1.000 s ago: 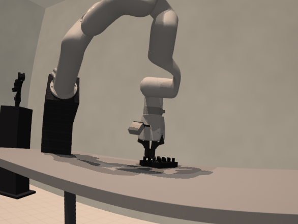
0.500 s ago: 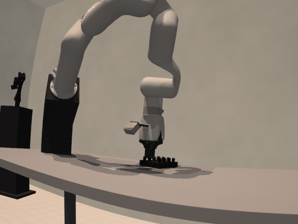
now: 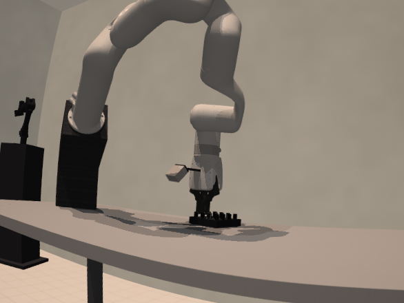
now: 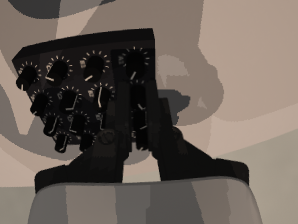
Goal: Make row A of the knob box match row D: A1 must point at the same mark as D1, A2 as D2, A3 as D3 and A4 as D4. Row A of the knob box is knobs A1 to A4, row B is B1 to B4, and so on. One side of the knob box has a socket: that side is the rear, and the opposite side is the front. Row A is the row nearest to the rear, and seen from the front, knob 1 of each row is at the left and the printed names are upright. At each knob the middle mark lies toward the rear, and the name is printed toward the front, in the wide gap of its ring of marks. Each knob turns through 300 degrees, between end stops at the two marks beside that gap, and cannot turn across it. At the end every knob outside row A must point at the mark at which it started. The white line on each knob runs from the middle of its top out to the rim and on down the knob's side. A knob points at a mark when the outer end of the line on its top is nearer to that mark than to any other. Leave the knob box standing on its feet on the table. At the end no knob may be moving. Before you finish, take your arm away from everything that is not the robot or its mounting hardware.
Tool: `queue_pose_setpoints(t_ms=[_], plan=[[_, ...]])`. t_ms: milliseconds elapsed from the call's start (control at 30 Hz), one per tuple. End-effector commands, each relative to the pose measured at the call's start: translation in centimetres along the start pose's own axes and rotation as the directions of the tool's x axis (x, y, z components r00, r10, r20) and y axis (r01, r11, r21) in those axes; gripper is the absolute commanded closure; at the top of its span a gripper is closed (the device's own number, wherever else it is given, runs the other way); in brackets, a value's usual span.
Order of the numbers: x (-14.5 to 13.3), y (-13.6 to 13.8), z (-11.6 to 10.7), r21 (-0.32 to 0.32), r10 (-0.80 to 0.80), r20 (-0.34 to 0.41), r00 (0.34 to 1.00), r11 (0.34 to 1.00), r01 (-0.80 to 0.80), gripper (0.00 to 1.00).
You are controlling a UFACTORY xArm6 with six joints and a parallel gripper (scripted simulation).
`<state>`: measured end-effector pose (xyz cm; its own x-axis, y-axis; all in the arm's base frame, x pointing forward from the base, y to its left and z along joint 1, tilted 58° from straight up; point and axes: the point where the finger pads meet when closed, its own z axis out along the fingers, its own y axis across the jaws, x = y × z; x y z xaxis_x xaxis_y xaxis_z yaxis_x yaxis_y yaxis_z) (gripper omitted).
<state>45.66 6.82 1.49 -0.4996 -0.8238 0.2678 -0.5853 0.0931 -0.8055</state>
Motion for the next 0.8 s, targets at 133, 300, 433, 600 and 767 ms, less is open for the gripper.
queue_pose_setpoints(t_ms=[133, 300, 433, 600, 767], plan=[[-0.07, -0.03, -0.06, 0.001, 0.011, 0.002, 1.0, 1.0, -0.011, 0.92], [-0.07, -0.03, -0.06, 0.001, 0.012, 0.002, 1.0, 1.0, -0.012, 0.92], [-0.07, -0.03, -0.06, 0.001, 0.012, 0.002, 1.0, 1.0, -0.012, 0.92], [-0.07, -0.03, -0.06, 0.001, 0.012, 0.002, 1.0, 1.0, -0.012, 0.81], [-0.07, -0.03, -0.06, 0.001, 0.012, 0.002, 1.0, 1.0, -0.012, 0.81]])
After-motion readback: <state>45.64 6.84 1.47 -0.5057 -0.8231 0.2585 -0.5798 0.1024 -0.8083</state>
